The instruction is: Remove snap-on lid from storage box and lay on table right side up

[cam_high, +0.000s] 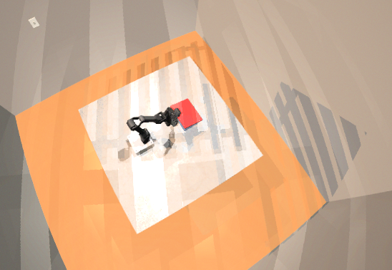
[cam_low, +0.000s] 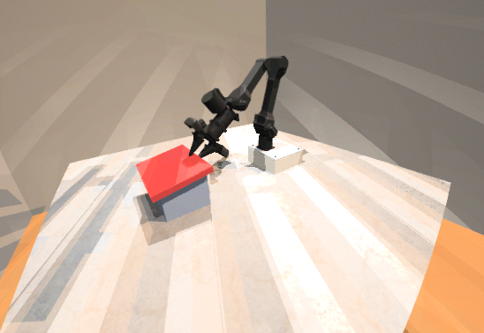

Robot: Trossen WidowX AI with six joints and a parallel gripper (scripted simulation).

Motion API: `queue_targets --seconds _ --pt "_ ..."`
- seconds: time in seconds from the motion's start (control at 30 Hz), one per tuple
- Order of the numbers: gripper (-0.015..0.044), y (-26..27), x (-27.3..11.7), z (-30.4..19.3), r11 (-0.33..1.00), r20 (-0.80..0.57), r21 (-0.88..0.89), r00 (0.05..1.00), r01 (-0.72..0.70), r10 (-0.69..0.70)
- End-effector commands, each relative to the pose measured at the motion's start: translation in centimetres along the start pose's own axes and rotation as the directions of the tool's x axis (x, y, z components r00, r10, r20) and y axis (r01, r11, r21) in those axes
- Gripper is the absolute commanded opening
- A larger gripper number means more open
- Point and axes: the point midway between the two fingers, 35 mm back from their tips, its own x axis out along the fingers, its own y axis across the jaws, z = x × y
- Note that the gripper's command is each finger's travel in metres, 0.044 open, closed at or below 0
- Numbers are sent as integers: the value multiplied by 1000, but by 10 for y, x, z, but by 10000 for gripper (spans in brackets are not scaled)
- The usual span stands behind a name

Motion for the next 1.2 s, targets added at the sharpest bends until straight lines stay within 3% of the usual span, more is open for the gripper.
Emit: queue_targets --seconds 0.0,1.17 --pt "0 8 -4 0 1000 -2 -2 1000 -10 10" --pt "0 56 -18 0 1000 -2 -2 1000 -12 12"
